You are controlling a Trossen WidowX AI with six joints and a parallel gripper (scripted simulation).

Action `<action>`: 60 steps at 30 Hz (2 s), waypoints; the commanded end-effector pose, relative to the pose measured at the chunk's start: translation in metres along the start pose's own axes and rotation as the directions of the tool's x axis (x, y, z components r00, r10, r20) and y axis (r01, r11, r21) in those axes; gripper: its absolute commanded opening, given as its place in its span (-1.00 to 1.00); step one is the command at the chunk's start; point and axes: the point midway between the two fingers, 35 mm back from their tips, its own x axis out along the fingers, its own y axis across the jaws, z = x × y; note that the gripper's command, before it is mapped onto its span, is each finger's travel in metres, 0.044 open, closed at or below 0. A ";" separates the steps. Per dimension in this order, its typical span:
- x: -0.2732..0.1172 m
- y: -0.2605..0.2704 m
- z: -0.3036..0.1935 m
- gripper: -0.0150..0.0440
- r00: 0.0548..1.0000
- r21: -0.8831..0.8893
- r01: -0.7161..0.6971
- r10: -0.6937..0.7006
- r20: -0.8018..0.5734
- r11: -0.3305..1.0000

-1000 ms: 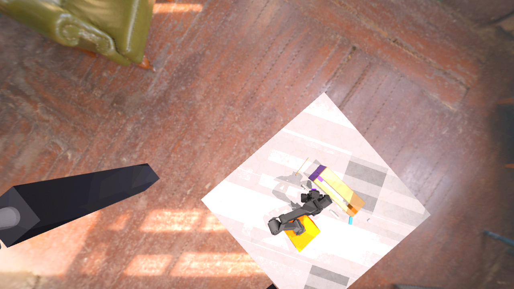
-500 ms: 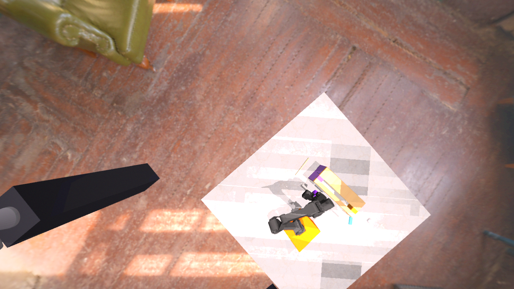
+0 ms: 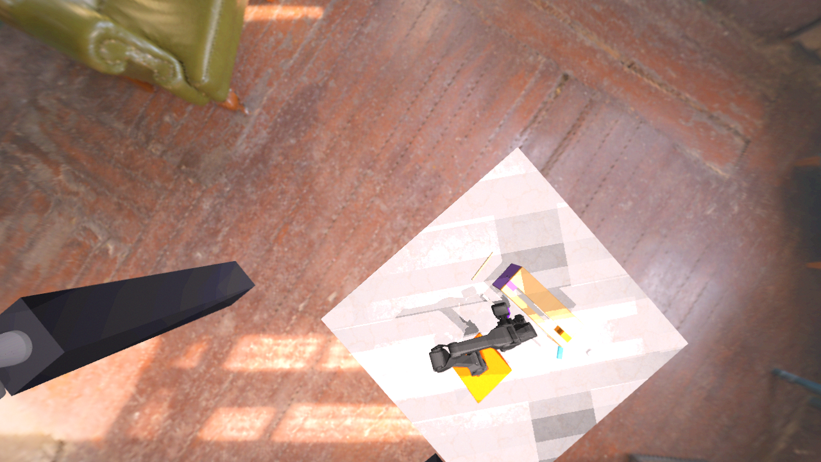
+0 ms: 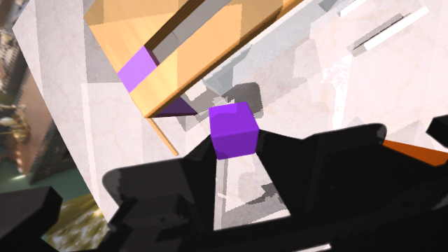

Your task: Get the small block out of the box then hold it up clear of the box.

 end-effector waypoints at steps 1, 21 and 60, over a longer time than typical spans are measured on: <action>-0.004 0.000 0.001 -0.49 1.000 0.185 -0.014 0.014 0.001 0.983; -0.021 -0.002 0.001 -0.49 0.998 0.858 -0.034 0.064 0.002 0.513; -0.046 -0.002 0.002 -0.49 0.988 0.761 0.077 0.154 0.031 -0.644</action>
